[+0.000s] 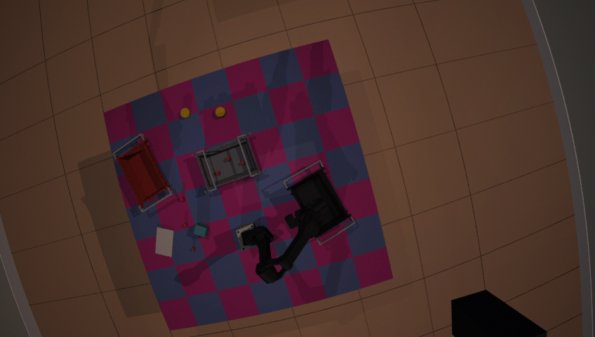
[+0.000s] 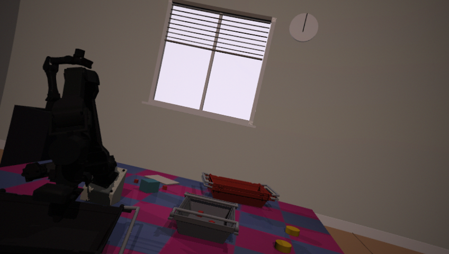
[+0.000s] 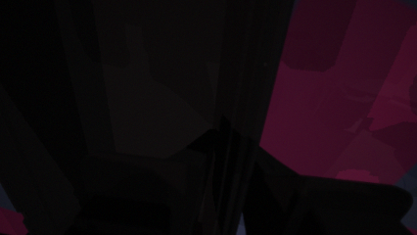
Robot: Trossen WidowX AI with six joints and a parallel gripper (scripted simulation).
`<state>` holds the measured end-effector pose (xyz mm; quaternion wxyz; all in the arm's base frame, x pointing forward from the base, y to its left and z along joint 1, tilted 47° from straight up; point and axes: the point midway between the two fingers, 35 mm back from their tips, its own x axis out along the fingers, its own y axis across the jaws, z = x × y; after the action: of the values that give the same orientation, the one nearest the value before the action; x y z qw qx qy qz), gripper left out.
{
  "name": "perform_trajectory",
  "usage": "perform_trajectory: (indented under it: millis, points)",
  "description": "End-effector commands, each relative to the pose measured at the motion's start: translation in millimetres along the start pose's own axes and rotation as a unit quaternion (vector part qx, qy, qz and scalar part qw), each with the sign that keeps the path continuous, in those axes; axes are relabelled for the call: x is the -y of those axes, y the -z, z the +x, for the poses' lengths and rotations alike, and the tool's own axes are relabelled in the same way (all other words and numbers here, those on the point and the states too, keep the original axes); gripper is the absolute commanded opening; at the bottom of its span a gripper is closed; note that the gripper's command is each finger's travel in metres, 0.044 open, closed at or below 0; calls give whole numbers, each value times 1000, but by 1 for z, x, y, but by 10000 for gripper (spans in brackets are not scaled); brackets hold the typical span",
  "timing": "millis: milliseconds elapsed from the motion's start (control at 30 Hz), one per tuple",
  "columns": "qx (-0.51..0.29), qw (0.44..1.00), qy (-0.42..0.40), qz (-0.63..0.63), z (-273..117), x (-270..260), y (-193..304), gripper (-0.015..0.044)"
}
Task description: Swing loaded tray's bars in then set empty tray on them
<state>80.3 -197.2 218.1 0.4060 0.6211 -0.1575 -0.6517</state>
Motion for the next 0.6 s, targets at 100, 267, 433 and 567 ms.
perform_trajectory:
  millis: [100, 267, 433, 567]
  points:
    - [-3, 1000, -5, 1, -35, 0, -1, 0]
    - [-3, 1000, -6, 1, -53, 2, -5, 0]
    - [-3, 1000, -6, 0, -54, 2, -5, 0]
    - [-3, 1000, -6, 0, -54, 2, -5, 0]
